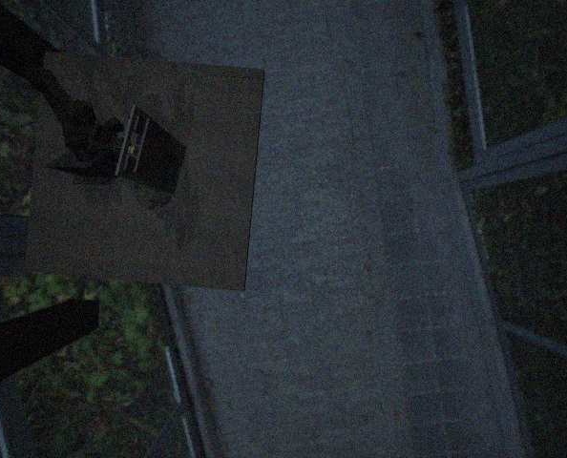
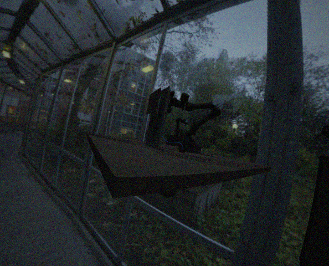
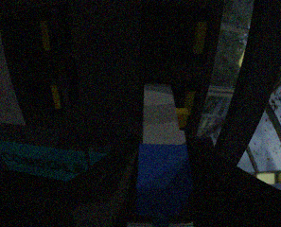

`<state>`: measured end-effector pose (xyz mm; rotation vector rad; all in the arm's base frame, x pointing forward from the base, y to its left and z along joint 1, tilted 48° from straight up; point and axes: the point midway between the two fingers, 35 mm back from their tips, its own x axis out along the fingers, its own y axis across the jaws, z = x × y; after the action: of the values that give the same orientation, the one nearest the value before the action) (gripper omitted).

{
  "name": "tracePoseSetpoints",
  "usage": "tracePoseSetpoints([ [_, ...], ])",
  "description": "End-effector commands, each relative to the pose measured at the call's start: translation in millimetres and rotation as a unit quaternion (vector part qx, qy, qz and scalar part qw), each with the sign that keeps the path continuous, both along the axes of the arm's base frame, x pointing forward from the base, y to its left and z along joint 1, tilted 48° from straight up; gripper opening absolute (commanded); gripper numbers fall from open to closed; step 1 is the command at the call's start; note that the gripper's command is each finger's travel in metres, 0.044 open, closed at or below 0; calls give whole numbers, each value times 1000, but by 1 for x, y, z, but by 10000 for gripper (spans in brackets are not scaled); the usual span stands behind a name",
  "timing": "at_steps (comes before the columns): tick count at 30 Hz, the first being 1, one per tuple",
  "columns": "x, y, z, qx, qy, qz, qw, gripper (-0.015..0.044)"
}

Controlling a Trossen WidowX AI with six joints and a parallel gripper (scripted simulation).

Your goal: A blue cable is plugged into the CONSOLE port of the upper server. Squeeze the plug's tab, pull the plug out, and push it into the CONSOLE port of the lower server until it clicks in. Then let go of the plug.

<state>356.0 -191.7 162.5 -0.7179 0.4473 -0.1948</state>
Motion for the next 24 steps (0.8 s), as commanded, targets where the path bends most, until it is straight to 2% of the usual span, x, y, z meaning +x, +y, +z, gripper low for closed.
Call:
tracePoseSetpoints([
  [1,-3,1,0,-2,1,1,1000,0],
  [24,-18,6,4,-1,1,1,1000,0],
])
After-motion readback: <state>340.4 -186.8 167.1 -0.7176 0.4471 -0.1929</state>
